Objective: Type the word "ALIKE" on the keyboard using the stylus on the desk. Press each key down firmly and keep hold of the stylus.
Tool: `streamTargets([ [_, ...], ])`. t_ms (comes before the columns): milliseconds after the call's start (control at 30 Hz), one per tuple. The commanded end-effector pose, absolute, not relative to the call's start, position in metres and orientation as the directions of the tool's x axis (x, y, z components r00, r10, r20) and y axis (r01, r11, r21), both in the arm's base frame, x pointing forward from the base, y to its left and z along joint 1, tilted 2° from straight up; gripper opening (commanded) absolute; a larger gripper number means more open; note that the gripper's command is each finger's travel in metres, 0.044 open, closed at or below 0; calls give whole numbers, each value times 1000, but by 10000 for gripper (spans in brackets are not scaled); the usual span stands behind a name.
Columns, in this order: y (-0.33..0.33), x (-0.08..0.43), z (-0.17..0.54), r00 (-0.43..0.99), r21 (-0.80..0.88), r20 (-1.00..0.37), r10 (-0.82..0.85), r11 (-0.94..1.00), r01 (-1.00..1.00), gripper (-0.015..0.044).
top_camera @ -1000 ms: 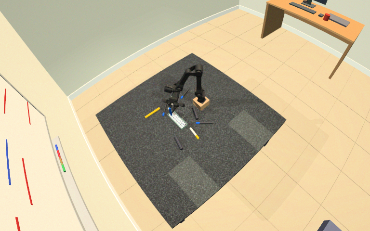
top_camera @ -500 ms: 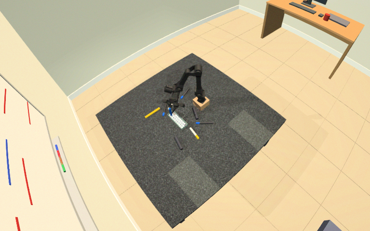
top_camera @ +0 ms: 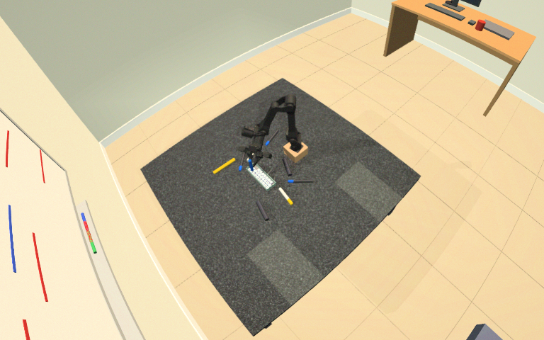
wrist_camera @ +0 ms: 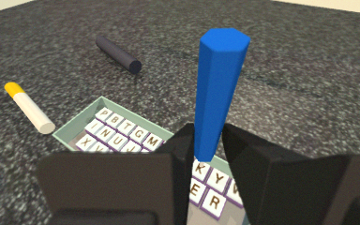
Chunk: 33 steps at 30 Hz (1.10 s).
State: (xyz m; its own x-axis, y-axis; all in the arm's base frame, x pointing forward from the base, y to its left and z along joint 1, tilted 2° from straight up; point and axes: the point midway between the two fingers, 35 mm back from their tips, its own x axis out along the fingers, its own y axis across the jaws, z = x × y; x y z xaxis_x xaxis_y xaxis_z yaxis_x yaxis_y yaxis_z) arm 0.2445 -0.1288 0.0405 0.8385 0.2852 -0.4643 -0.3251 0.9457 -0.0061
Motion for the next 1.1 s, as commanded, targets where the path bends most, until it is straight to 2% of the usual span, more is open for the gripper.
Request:
streamTargets([
  [0,-128,244,38,837,2,-465,287,946,-323,81],
  [1067,-127,244,32,837,2,-465,287,946,-323,81],
])
